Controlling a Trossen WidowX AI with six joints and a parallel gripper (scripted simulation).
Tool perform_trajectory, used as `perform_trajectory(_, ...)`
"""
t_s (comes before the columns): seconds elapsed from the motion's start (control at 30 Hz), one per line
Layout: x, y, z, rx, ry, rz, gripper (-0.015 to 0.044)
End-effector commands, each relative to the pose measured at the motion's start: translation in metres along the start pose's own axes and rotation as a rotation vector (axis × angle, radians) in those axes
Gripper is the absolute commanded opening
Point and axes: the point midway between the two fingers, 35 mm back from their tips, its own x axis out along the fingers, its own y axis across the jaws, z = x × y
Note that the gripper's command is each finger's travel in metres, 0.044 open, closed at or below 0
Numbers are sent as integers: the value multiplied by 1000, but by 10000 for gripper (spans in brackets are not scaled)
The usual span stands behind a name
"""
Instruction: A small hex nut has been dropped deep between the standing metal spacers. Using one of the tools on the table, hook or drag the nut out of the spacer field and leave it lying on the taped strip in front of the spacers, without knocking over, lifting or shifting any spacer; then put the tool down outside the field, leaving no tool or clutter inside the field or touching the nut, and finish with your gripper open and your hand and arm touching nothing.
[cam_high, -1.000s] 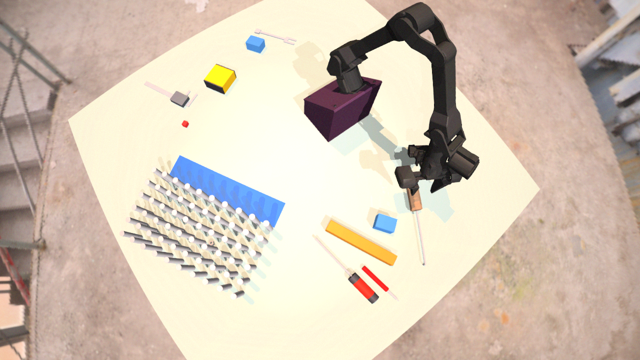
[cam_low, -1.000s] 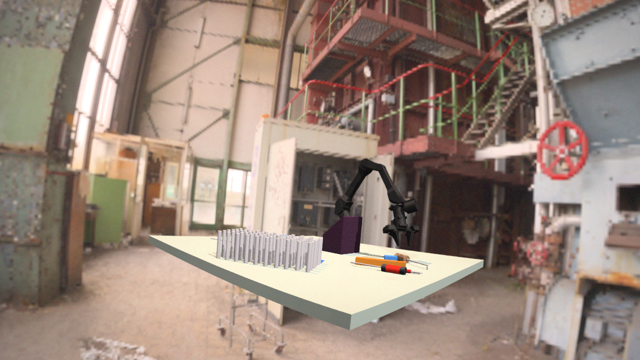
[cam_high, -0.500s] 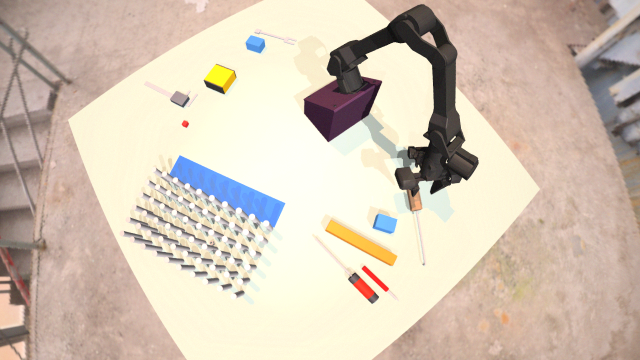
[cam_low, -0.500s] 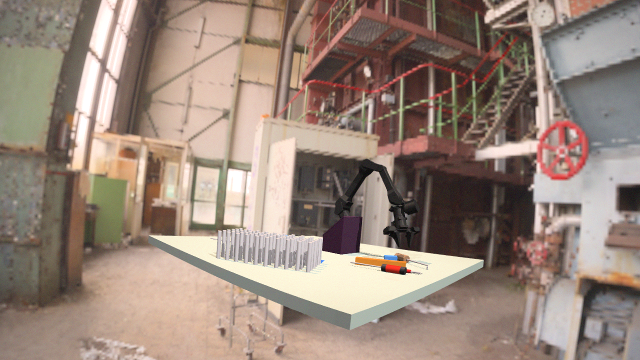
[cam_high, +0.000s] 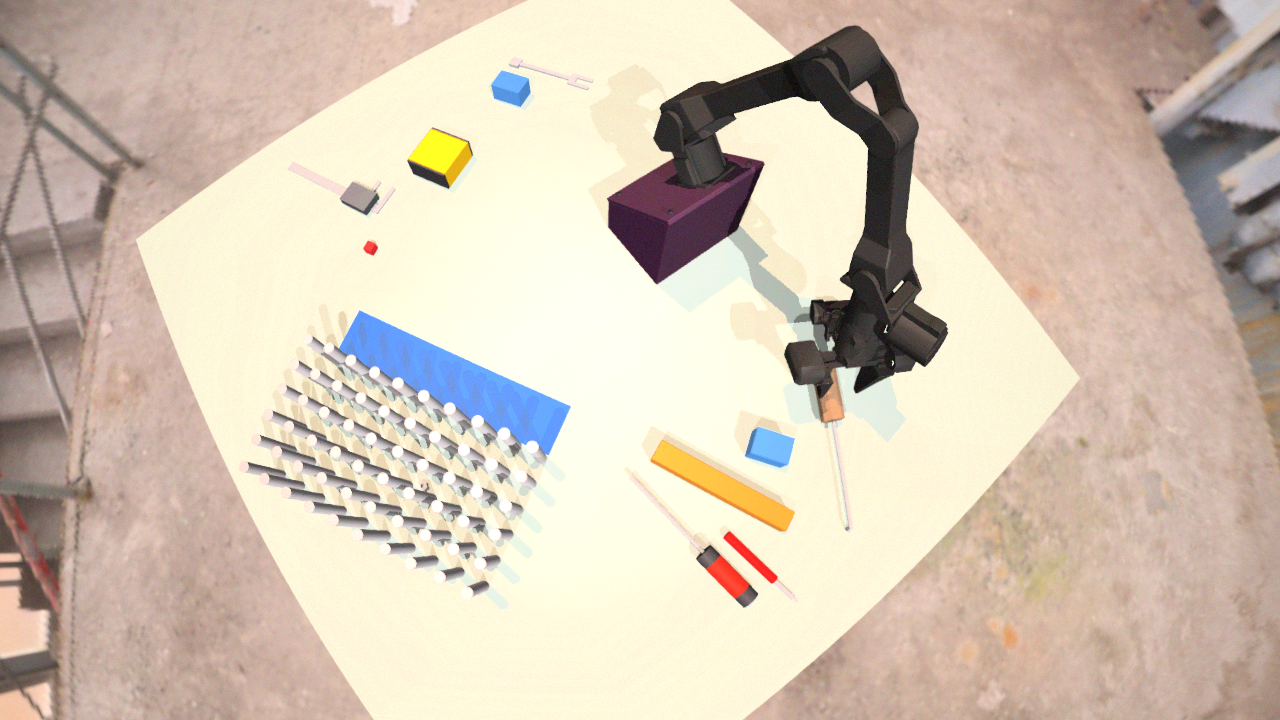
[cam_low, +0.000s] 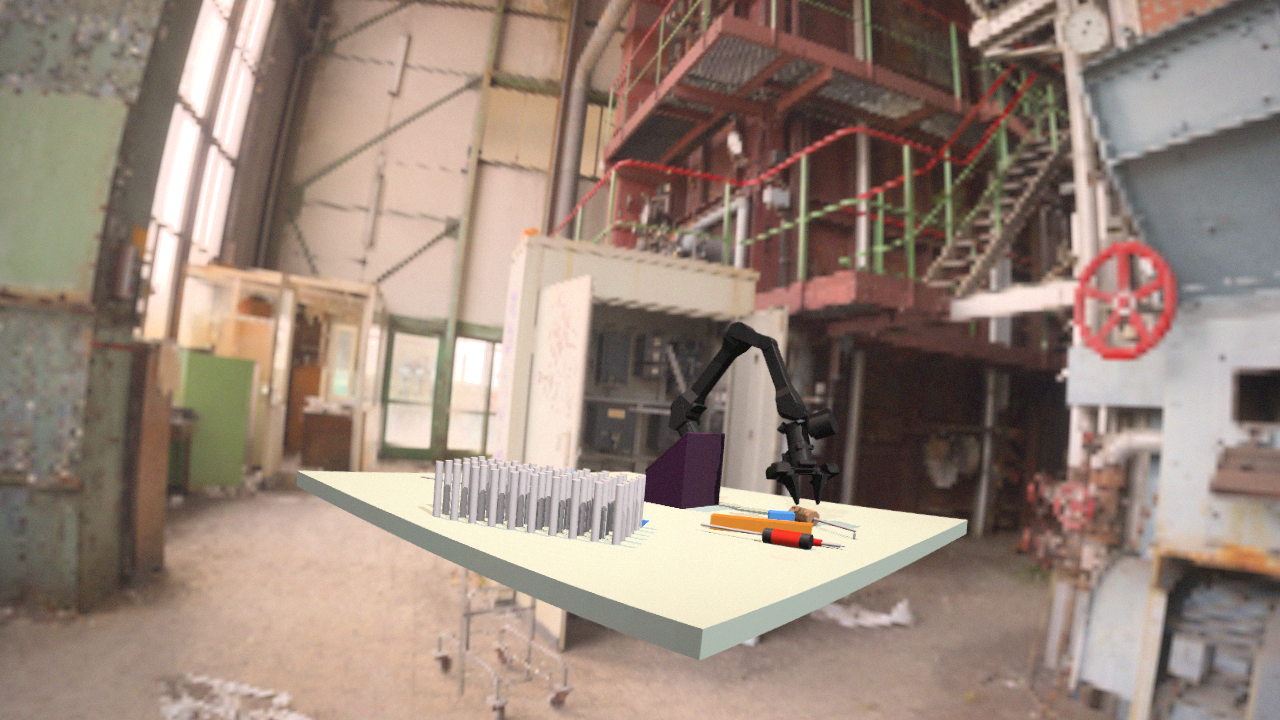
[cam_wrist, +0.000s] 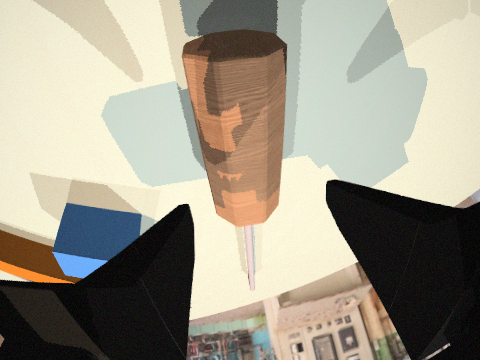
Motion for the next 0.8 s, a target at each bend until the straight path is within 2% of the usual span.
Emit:
perform_trajectory(0.0, 10, 1, 7, 3, -11, 4, 280)
perform_trajectory(0.67, 34, 3, 22, 3, -12, 4, 280)
perform_trajectory(0.77, 34, 3, 22, 3, -12, 4, 201)
